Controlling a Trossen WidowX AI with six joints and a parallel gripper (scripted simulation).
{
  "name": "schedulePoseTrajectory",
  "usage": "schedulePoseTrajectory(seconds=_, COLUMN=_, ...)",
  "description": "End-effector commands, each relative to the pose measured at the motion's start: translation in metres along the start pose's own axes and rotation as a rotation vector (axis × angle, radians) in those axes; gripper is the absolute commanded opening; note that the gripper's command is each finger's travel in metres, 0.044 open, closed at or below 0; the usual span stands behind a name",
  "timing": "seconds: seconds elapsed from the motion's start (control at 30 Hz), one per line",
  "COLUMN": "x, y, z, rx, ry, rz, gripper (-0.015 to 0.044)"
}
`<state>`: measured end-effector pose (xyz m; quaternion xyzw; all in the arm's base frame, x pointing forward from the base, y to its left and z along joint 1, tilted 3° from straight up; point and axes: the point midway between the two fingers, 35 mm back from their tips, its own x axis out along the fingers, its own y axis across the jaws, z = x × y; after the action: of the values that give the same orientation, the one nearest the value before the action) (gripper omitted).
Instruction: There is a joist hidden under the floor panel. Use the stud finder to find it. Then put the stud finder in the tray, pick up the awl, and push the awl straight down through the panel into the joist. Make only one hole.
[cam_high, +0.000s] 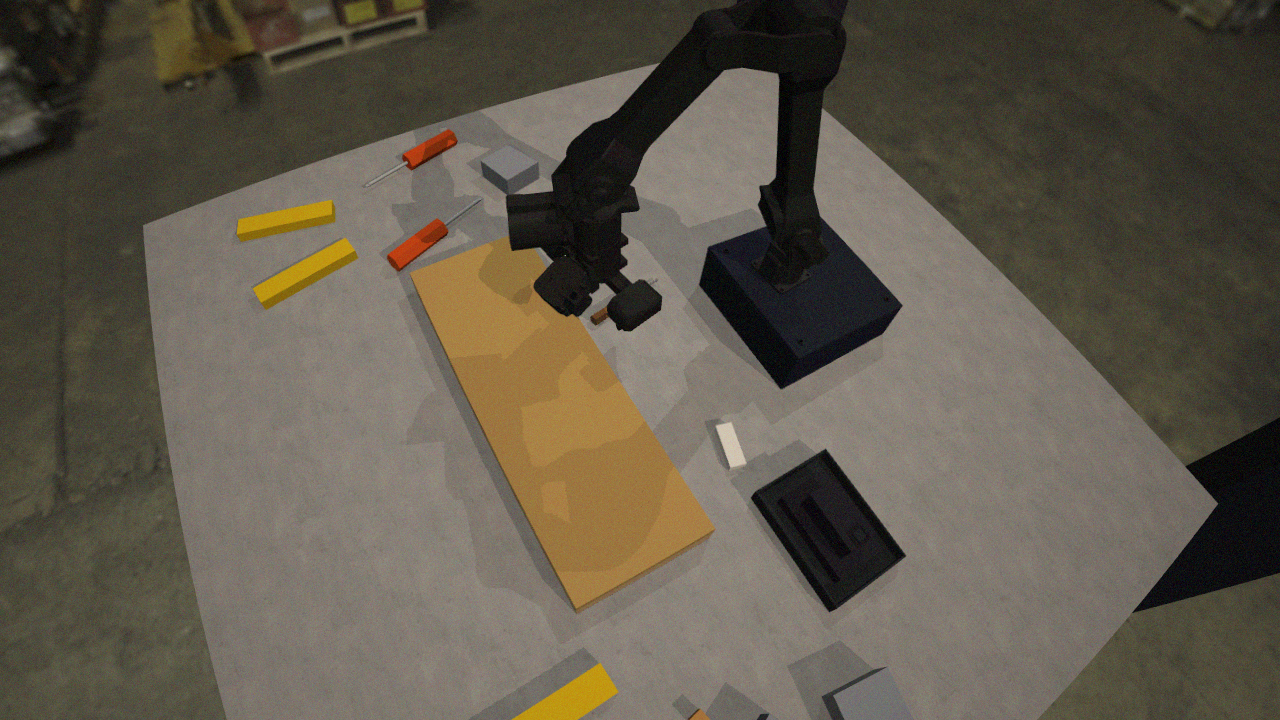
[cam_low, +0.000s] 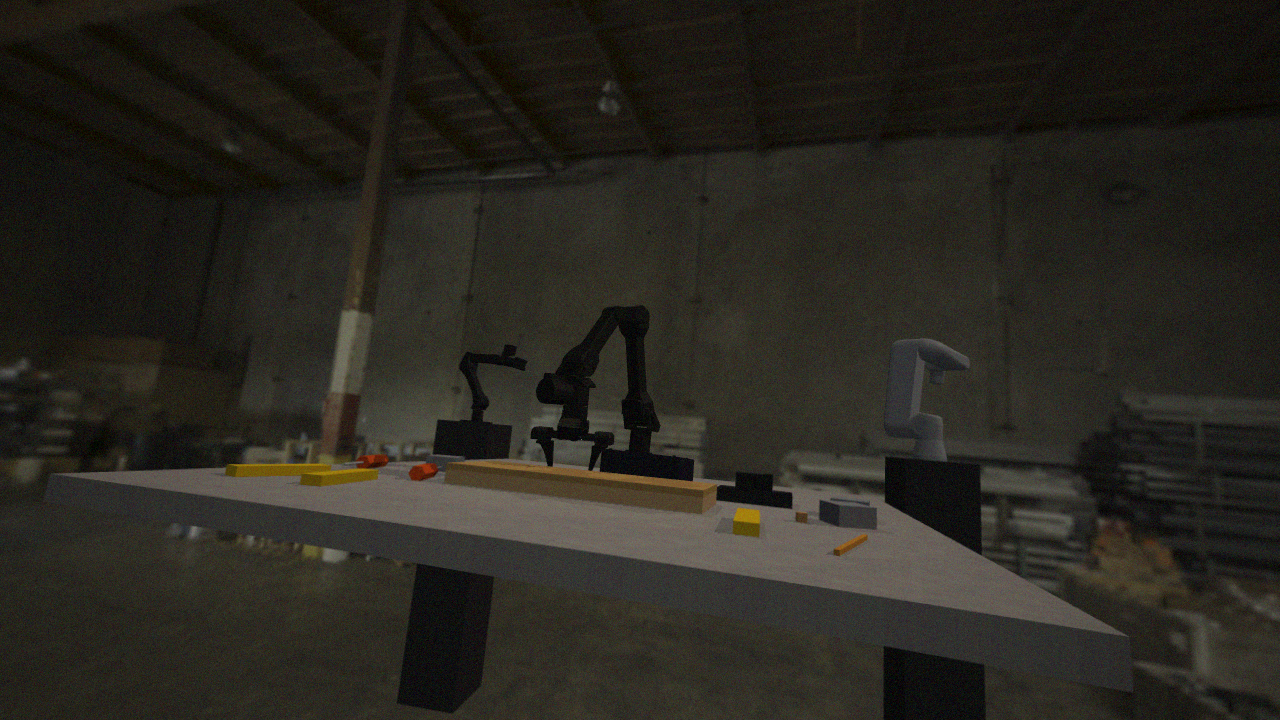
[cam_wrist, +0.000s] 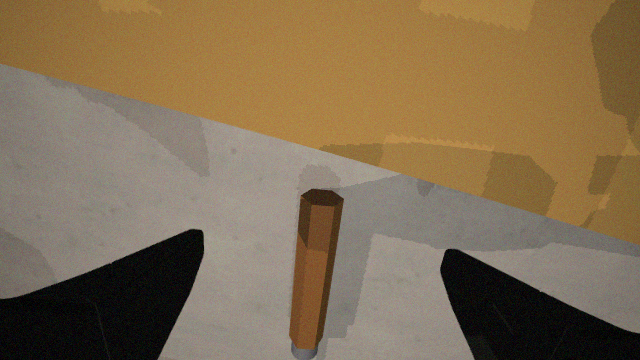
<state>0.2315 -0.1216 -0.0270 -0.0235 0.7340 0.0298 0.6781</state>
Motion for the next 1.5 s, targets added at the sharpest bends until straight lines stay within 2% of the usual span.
schedulePoseTrajectory(seconds=0.0, x=0.011, y=0.001, z=-0.003, rx=-0.005, ry=0.014, rz=0.002, gripper=0.0440)
schedulePoseTrajectory(seconds=0.53, x=0.024, y=0.002, z=-0.003, rx=-0.005, ry=0.014, rz=0.002, gripper=0.0440)
schedulePoseTrajectory(seconds=1.03, x=0.024, y=0.002, z=-0.003, rx=-0.005, ry=0.014, rz=0.002, gripper=0.0046)
schedulePoseTrajectory(seconds=1.3, x=0.021, y=0.001, z=-0.003, rx=-0.005, ry=0.014, rz=0.002, gripper=0.0000)
schedulePoseTrajectory(seconds=1.47, x=-0.007, y=-0.001, z=0.000, rx=-0.005, ry=0.013, rz=0.001, gripper=0.0000)
